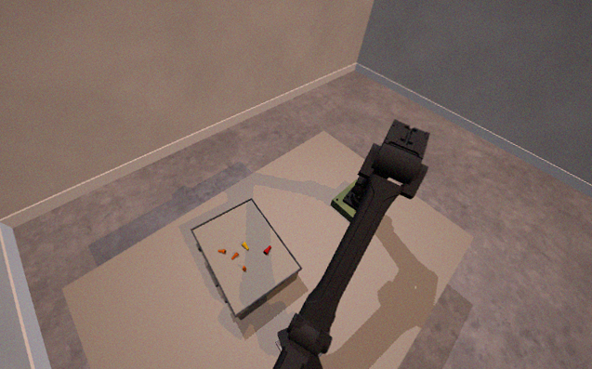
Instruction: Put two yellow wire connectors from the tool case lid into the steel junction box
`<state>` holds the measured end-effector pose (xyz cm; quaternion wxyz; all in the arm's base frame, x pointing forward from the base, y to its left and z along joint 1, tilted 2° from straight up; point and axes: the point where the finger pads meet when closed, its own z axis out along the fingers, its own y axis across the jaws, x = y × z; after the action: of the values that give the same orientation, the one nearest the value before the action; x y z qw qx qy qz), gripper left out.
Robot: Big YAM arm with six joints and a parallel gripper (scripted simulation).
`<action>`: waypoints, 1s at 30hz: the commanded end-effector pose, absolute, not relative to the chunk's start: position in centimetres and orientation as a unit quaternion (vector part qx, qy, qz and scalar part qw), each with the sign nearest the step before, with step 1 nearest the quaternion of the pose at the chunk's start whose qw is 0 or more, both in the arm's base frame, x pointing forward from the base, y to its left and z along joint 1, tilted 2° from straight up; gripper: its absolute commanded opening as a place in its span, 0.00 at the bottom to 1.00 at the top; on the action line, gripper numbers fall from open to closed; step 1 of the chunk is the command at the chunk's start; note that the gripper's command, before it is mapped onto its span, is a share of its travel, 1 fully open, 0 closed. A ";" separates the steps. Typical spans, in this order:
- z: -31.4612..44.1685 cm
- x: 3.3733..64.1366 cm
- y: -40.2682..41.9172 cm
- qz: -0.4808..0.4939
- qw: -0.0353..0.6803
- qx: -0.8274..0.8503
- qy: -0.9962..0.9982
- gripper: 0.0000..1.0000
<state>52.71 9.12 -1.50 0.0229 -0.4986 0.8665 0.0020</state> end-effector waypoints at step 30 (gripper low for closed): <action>4.6 54.0 9.5 -0.003 0.035 -0.493 0.869 0.28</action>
<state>51.76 8.96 2.56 0.0152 -0.4986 0.8667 0.0048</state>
